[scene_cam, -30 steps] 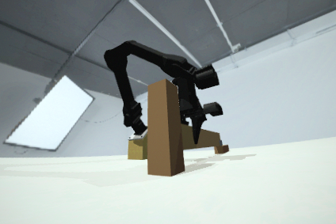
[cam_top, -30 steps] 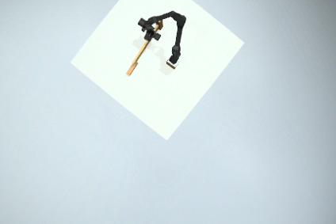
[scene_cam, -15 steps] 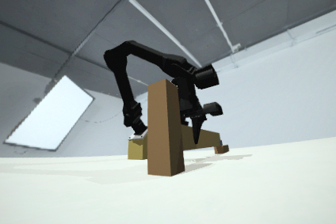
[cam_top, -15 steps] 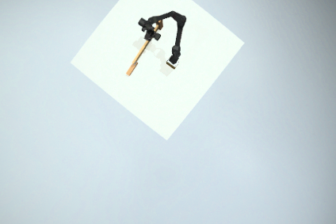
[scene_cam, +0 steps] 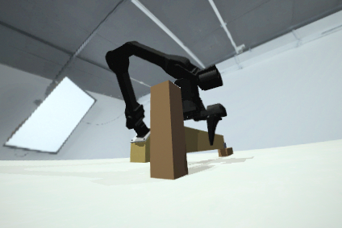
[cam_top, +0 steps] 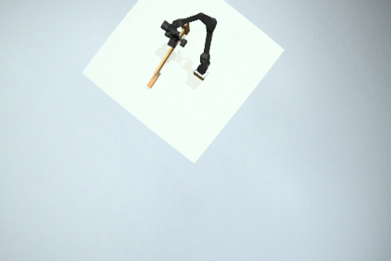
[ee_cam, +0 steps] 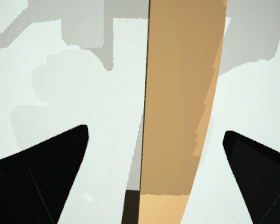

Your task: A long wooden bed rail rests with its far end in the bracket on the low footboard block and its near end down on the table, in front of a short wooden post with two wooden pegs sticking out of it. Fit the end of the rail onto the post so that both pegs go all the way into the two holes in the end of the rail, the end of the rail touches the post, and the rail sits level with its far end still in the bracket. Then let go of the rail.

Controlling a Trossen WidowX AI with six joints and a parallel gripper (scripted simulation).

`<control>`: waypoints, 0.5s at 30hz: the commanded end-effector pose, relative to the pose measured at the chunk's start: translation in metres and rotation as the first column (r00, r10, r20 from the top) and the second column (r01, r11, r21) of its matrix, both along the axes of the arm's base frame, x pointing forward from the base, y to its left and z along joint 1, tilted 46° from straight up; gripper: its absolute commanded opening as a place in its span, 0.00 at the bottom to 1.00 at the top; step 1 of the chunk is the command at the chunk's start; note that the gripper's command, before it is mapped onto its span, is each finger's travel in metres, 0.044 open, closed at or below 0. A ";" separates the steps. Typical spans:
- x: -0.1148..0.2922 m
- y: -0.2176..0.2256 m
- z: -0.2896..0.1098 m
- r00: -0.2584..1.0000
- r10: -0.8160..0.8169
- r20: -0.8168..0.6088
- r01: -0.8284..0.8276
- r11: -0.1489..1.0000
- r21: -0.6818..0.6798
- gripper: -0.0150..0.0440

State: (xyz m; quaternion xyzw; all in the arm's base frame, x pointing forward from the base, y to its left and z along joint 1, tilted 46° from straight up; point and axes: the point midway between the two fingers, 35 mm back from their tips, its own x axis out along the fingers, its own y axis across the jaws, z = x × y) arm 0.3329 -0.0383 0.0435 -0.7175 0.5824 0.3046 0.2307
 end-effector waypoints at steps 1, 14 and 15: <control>0.000 0.002 0.000 1.000 0.000 0.001 0.000 1.000 -0.002 1.00; -0.010 0.042 -0.001 1.000 0.006 0.010 -0.006 1.000 -0.005 1.00; -0.010 0.042 -0.001 1.000 0.006 0.010 -0.006 1.000 -0.005 1.00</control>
